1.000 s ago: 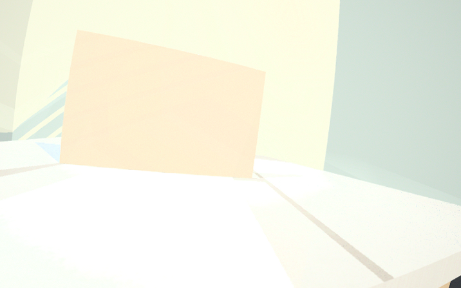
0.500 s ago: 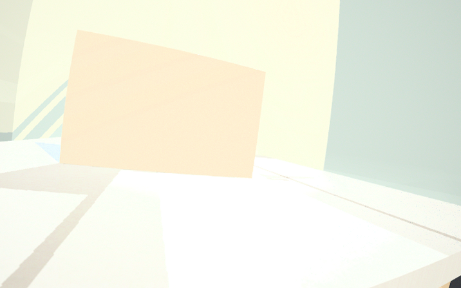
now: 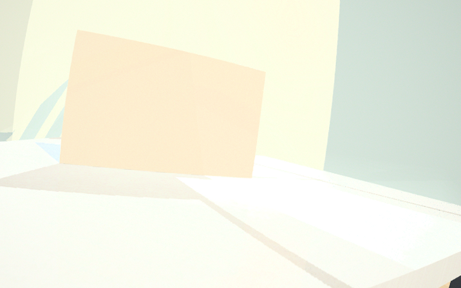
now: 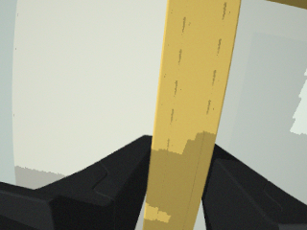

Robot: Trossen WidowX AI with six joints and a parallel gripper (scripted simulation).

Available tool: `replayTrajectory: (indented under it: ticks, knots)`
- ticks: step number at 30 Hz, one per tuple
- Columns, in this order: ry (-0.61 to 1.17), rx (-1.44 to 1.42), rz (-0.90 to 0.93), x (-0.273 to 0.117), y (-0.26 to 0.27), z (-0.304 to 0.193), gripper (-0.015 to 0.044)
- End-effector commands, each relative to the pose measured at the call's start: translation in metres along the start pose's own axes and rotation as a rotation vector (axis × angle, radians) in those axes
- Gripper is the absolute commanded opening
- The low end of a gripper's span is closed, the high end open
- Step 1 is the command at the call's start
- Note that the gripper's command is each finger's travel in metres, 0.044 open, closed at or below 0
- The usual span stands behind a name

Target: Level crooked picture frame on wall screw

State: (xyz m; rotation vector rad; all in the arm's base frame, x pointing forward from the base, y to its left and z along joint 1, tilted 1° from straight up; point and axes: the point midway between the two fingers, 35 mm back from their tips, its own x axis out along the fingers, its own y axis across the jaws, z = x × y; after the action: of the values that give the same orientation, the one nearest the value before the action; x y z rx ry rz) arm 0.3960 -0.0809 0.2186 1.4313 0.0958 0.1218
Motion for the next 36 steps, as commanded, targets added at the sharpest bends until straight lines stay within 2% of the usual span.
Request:
replayTrajectory:
  ticks: [1, 36]
  knots:
    - [0.001, -0.004, 0.013, 0.0006, 0.0031, 0.0006, 0.0]
    - [0.001, 0.003, 0.004, 0.0008, -0.0055, 0.0005, 0.0]
